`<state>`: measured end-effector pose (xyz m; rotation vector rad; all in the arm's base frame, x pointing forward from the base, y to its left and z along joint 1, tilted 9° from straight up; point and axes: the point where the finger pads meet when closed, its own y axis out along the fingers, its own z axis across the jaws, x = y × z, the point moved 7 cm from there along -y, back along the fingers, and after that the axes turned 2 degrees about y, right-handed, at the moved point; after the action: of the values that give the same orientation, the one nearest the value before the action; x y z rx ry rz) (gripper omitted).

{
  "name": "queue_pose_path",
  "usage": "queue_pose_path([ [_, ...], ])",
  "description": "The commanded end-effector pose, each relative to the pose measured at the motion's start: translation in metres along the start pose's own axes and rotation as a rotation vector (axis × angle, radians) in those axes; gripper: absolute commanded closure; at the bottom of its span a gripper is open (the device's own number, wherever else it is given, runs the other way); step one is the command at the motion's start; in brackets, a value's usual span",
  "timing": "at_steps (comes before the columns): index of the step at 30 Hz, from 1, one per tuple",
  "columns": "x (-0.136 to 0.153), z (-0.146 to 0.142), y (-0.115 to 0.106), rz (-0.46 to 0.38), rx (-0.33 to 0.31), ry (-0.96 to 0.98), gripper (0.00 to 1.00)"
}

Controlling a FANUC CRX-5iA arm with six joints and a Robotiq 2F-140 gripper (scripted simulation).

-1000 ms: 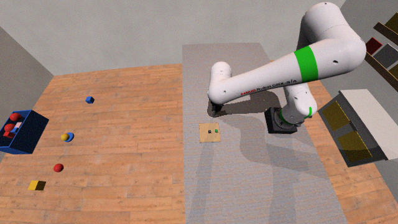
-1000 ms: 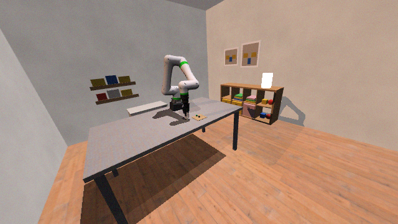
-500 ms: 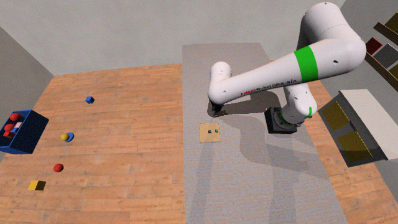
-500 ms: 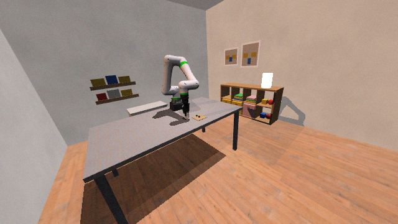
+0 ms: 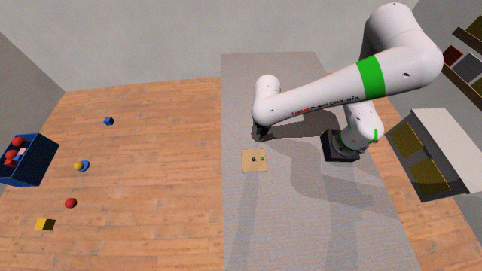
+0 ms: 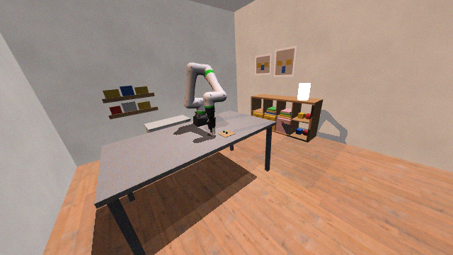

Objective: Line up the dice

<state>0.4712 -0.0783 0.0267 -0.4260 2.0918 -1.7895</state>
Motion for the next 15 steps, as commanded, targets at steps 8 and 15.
queue_pose_path([
  [8, -0.0001, 0.0001, 0.0006, 0.0, 0.0, 0.0, 0.81],
  [15, -0.0001, 0.0001, 0.007, 0.0, 0.0, 0.0, 0.81],
])
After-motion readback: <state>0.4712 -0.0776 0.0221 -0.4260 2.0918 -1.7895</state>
